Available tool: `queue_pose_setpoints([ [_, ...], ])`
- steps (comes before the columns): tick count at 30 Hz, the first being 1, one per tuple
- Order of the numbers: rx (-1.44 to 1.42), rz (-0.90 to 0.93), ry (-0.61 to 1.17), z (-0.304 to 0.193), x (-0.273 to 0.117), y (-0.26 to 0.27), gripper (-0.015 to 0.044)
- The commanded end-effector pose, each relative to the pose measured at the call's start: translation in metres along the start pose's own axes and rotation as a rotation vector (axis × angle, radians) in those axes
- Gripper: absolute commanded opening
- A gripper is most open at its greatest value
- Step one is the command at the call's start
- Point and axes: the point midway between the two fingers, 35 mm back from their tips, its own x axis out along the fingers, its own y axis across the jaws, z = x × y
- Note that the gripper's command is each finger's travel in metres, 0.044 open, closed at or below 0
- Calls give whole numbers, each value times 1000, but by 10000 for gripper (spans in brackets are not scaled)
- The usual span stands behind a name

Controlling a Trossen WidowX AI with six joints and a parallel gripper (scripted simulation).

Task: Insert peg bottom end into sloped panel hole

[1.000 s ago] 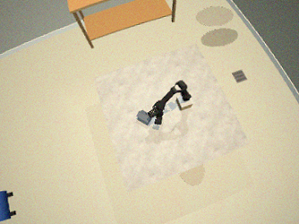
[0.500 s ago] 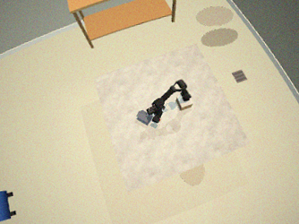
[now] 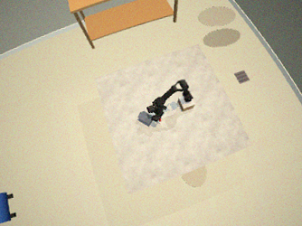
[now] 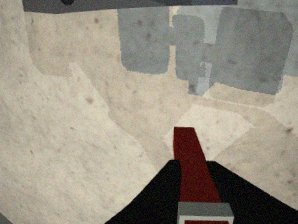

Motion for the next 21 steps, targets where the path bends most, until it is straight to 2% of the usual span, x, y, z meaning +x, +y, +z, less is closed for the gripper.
queue_pose_setpoints([
  [1, 44, 18, 6, 4, -1, -2, 0],
  [21, 259, 111, 36, 23, -6, -11, 0],
])
